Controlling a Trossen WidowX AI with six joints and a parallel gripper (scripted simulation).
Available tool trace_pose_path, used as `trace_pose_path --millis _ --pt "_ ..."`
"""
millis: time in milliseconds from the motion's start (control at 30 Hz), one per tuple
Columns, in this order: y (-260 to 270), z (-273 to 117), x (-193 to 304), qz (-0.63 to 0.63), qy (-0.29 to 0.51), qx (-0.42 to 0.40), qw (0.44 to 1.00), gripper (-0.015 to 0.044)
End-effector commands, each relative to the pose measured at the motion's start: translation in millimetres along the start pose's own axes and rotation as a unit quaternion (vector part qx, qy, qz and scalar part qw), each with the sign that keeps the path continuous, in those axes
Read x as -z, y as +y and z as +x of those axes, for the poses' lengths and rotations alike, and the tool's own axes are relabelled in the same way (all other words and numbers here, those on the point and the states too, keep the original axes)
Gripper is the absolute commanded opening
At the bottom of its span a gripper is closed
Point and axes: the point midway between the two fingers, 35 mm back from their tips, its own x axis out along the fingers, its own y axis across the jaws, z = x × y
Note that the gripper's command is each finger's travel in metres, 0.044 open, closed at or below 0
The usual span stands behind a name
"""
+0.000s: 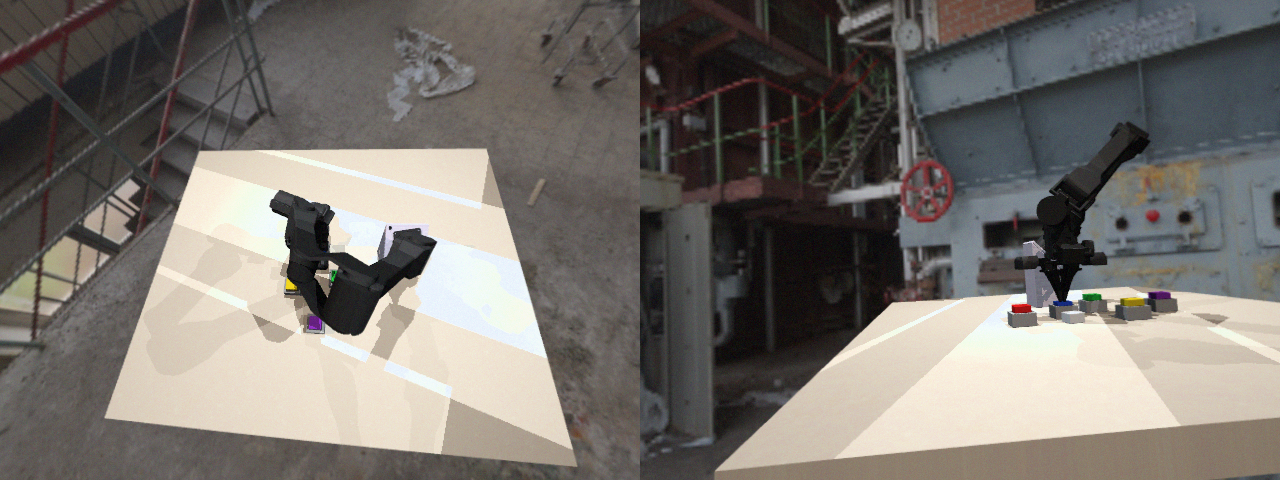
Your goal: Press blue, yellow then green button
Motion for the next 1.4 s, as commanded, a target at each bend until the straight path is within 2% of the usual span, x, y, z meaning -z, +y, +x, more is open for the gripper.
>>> trace_pose_path --millis 0,500,633,800,967,1167,1367 --pt "1 3 3 0.005 0.003 -0.003 1.000 0.0020" --pt "1 3 3 0.005 0.003 -0.003 1.000 0.0020" --pt "0 -29 2 0.005 0.002 -0.002 1.000 0.0020" --pt "0 -34 2 0.005 0.002 -0.002 1.000 0.0020" --pt "-1 -91 1 0.005 0.003 0.000 1.000 0.0020" --pt "1 -94 0 0.005 0.003 0.000 1.000 0.0020" --pt "72 -96 -57 0.005 0.000 0.004 1.000 0.0020"
